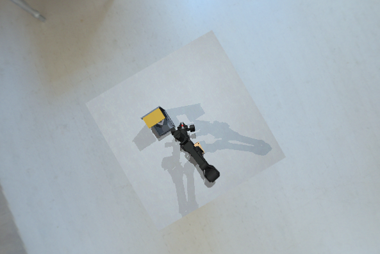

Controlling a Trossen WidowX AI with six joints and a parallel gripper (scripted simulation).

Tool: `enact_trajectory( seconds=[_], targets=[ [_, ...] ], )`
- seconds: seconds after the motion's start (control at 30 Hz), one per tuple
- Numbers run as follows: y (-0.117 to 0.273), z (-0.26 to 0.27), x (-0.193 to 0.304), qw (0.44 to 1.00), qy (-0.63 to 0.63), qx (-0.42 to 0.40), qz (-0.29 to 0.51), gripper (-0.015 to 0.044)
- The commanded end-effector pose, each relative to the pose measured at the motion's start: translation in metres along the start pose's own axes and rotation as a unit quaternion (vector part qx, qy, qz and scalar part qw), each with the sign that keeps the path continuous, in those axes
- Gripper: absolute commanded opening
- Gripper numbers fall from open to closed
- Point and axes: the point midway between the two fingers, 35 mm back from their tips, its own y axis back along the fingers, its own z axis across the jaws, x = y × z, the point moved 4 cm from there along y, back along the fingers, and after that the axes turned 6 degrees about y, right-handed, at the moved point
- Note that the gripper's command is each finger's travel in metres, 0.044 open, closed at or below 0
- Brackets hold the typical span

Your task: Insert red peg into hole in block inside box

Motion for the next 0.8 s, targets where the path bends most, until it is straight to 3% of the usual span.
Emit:
enact_trajectory(
  seconds=[0.0,0.77],
  targets=[
    [0.006,0.001,0.008,1.0,-0.003,0.001,0.004,0.0],
    [0.016,-0.016,0.028,1.0,0.01,0.016,0.005,0.0]
  ],
)
